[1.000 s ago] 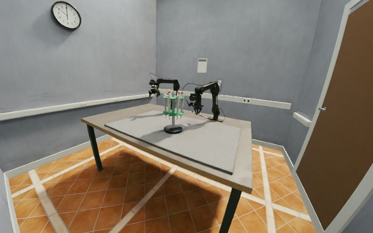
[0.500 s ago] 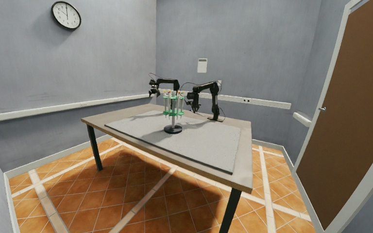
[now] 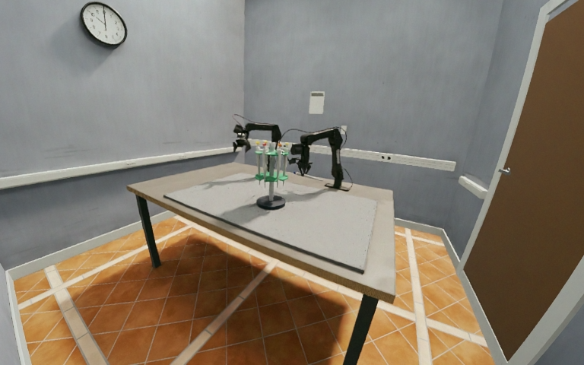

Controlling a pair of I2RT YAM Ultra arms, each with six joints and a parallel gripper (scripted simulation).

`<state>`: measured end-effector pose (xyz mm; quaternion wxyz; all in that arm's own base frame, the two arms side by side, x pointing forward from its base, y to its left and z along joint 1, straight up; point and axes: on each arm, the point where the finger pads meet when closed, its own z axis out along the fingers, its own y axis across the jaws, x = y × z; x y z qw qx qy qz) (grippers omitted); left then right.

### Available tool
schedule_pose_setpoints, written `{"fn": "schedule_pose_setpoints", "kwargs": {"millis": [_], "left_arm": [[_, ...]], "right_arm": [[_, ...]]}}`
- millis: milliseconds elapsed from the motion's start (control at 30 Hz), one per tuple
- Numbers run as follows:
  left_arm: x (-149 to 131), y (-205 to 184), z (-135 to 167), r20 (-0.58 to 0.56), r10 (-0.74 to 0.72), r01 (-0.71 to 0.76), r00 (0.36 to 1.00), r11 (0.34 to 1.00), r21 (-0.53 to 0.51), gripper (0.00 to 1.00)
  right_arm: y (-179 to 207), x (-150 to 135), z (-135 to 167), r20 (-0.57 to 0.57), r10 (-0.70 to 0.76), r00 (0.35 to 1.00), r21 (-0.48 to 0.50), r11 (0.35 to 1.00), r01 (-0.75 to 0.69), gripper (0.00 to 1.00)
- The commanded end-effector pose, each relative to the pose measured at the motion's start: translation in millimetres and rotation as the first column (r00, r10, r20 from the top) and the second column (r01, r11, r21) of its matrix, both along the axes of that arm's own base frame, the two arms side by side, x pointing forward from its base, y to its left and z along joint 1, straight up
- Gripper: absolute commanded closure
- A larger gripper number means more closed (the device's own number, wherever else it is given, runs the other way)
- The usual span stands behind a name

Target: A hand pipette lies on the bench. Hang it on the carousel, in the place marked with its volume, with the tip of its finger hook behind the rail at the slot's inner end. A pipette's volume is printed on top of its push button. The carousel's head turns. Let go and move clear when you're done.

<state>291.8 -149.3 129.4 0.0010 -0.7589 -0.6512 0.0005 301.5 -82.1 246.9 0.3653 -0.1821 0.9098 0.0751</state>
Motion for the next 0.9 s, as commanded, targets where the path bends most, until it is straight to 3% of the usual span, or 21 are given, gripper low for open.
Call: {"fn": "schedule_pose_setpoints", "kwargs": {"millis": [0, 167, 533, 667, 867], "left_arm": [[-1.7, -0.3, 14.8, 0.024, 0.188, -0.188, 0.982, 0.982, -0.018, 0.88], [-1.7, -0.4, 14.9, 0.024, 0.229, -0.229, 0.973, 0.973, -0.019, 0.88], [-1.6, -0.2, 14.9, 0.015, 0.593, -0.592, 0.805, 0.805, -0.026, 0.88], [-1.6, -0.4, 14.9, 0.015, 0.597, -0.596, 0.802, 0.802, -0.027, 0.88], [-1.6, -0.2, 14.9, 0.009, 0.758, -0.757, 0.653, 0.653, -0.029, 0.88]], "right_arm": [[-3.2, 3.6, 6.0, 0.030, 0.003, 1.000, -0.001, 1.000, -0.003, 0.00], [-3.2, 3.6, 6.0, 0.030, 0.003, 1.000, -0.001, 1.000, -0.003, 0.00], [-3.2, 3.6, 6.0, 0.030, 0.003, 1.000, -0.001, 1.000, -0.003, 0.00], [-3.2, 3.6, 6.0, 0.030, 0.003, 1.000, -0.001, 1.000, -0.003, 0.00], [-3.2, 3.6, 6.0, 0.030, 0.003, 1.000, -0.001, 1.000, -0.003, 0.00]]}}
